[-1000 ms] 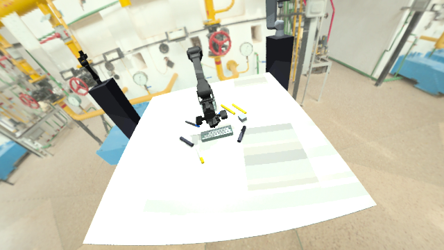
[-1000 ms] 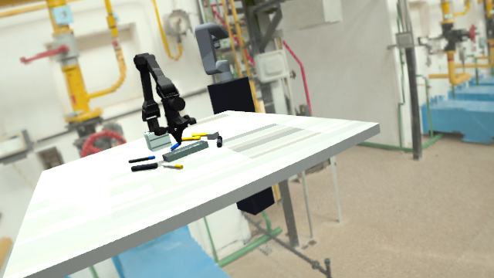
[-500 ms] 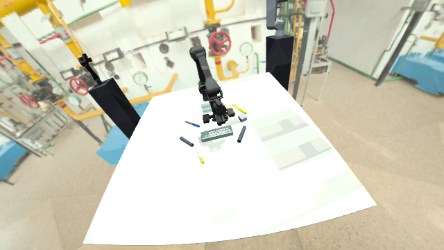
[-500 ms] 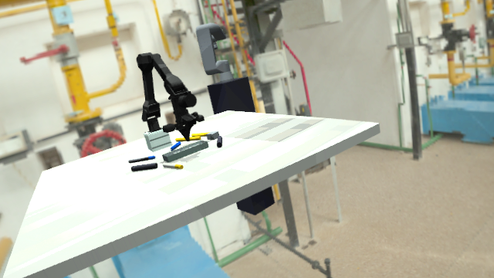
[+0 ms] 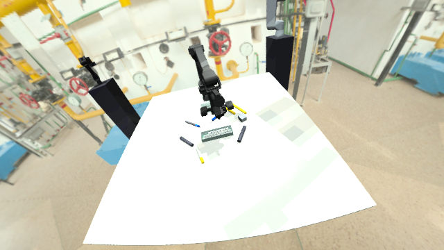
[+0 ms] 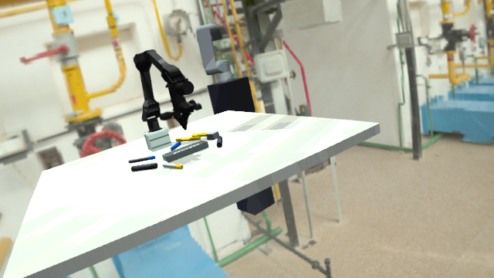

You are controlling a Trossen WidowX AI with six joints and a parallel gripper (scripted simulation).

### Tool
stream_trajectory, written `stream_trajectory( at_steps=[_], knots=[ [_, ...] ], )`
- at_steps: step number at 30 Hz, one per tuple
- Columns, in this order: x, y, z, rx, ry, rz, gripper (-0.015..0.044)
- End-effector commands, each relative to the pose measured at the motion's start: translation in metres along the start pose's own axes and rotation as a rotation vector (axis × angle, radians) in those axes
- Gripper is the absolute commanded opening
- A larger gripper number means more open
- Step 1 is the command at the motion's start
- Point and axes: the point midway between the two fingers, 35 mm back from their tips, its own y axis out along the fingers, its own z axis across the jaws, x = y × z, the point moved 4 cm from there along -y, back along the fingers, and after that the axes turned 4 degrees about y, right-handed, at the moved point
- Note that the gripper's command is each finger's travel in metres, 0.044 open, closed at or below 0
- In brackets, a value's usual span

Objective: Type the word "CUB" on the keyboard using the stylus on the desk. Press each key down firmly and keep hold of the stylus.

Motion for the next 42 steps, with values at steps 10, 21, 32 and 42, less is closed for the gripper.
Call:
stream_trajectory(
  at_steps=[10,21,32,42],
  knots=[
    [-0.021,0.014,-0.025,0.079,-0.534,0.095,0.0150],
    [-0.061,0.031,-0.055,0.337,-1.350,0.098,0.0150],
    [-0.085,0.038,-0.066,0.504,-1.790,-0.025,0.0150],
    [-0.102,0.041,-0.072,0.610,-2.187,-0.216,0.0150]
  ],
)
